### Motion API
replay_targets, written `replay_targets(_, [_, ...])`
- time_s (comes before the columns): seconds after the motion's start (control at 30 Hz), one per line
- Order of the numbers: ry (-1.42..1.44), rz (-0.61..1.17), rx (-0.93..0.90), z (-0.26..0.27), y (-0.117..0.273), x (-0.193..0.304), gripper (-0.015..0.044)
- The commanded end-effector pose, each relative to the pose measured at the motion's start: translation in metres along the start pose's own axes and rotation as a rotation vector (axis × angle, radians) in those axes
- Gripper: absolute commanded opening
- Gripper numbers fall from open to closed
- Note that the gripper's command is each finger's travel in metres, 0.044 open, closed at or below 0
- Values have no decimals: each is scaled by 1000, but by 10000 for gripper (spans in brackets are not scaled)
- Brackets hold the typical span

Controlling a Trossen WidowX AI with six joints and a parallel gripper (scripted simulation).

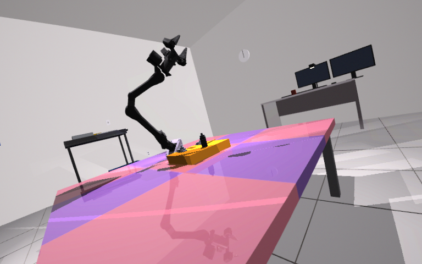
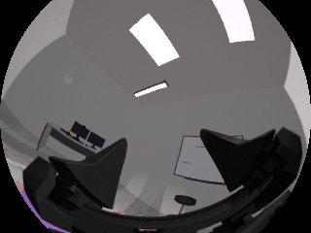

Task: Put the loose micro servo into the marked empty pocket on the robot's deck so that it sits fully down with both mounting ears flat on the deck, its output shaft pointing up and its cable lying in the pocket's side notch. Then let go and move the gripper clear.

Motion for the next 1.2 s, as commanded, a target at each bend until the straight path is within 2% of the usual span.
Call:
replay_targets(0.0, [-112, 90, -41, 10, -3, 19, 440])
replay_targets(0.6, [-575, 490, -130, 50, 4, 89, 440])
replay_targets(1.17, [-963, 927, -73, 88, 30, 147, 440])
Point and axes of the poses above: the point midway between the two fingers, 35 mm back from their tips, its own y axis back along the fingers, its own z axis across the jaws, x = y × z, the point moved 7 cm from there along y, back along the fingers, and after that the axes turned 3 degrees about y, right-handed, at the moved point
